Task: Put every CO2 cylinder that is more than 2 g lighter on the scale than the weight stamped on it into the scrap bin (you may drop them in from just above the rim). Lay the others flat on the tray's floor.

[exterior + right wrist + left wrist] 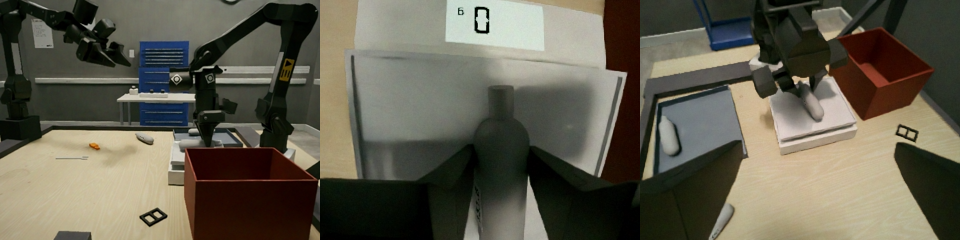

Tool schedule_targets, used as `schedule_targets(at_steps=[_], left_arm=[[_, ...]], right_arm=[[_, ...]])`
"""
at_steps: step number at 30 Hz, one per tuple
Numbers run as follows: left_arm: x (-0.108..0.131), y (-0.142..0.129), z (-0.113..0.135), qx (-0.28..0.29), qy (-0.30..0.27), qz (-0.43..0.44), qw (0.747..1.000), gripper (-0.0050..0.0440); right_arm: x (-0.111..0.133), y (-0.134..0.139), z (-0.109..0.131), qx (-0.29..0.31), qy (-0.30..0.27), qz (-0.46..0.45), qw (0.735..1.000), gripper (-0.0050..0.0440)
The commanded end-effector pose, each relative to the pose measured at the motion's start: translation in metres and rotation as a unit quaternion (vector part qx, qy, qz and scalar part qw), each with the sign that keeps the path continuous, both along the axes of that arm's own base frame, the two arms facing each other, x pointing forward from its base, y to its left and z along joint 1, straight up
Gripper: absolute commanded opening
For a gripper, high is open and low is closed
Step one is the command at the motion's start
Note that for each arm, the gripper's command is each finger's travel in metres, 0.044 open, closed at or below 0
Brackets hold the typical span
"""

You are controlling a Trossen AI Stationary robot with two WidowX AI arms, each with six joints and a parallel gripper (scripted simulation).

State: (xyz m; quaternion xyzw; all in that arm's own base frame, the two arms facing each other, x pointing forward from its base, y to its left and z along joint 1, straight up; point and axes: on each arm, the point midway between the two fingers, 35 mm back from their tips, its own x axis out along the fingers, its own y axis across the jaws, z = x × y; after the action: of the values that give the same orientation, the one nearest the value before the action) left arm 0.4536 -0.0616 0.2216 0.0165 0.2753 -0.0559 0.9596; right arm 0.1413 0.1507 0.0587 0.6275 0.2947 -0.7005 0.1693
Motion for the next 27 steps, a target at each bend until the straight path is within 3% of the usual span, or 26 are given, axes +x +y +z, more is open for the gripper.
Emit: schedule_targets(at_steps=[1,5,11,15,21,27], left_arm=[[0.000,0.000,0.011,-0.002,-0.013,0.001,1.000,0.0440],[0.000,0.000,0.011,-0.002,-0.013,0.001,1.000,0.0440],[0.000,0.000,0.011,-0.002,-0.013,0.001,1.000,0.0440],[0.000,0.000,0.011,-0.002,-0.013,0.001,1.000,0.0440],[0.000,0.000,0.011,-0.002,-0.013,0.001,1.000,0.0440],[0.000,0.000,0.011,-0.002,-0.013,0.001,1.000,0.0440]], right_arm=[[0.007,0.006,0.008,0.013,-0.013,-0.002,1.000,0.0096],[0.004,0.004,0.006,0.009,-0.010,-0.002,1.000,0.0189],[0.004,0.004,0.006,0.009,-0.010,-0.002,1.000,0.0189],[0.008,0.003,0.020,0.015,-0.017,-0.002,1.000,0.0285],[0.013,-0.005,0.063,0.014,-0.018,-0.002,1.000,0.0429],[0.010,-0.007,0.065,0.013,-0.020,0.020,1.000,0.0440]])
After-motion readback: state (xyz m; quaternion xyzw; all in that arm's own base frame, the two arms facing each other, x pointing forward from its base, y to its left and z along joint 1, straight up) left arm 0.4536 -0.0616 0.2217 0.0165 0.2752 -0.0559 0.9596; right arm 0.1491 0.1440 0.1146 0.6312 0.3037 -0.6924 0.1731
